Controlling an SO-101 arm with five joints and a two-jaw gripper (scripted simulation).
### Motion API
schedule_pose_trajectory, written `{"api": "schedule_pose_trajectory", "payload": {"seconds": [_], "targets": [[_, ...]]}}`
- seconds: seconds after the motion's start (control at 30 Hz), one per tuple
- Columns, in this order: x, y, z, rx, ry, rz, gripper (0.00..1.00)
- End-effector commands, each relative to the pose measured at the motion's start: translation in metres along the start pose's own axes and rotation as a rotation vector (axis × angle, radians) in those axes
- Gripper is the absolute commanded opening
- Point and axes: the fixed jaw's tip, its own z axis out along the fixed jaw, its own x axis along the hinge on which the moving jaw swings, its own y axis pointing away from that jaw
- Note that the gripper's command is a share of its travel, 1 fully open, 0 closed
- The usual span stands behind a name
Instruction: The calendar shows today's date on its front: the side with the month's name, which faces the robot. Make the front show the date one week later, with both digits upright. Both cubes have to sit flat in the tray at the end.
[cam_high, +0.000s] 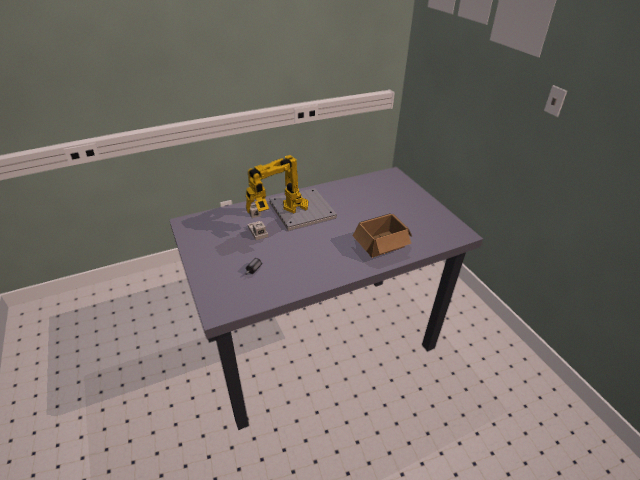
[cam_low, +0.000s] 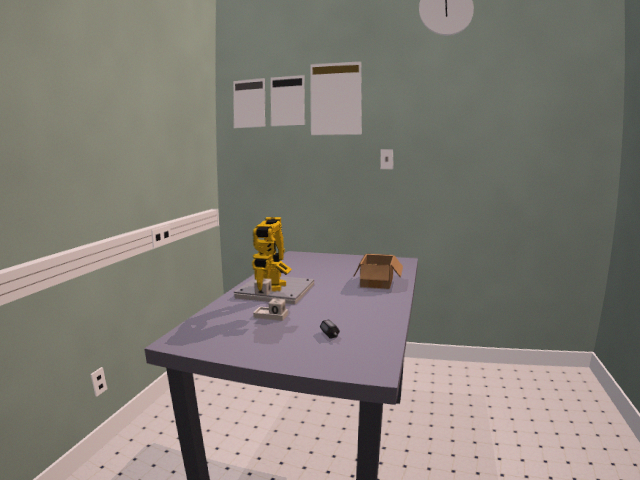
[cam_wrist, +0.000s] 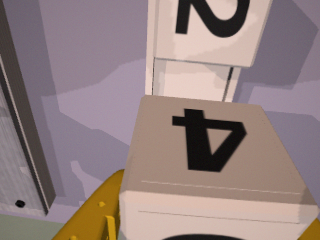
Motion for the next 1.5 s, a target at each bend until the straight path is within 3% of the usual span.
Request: {"api": "schedule_pose_trajectory", "payload": {"seconds": [0.0,0.6,0.73,0.93,1.0,1.23,1.47], "targets": [[0.001,-0.003,-0.009,0.046,-0.009,-0.002,0.00],[-0.003,-0.002,-0.009,0.046,-0.009,-0.021,0.00],[-0.016,0.000,-0.009,0.047,-0.009,-0.092,0.00],[-0.049,0.009,-0.010,0.049,-0.008,-0.279,0.00],[-0.049,0.009,-0.010,0.049,-0.008,-0.279,0.00],[-0.085,0.028,-0.010,0.051,-0.008,-0.490,0.00],[-0.095,0.035,-0.010,0.052,-0.008,-0.557,0.00]]}}
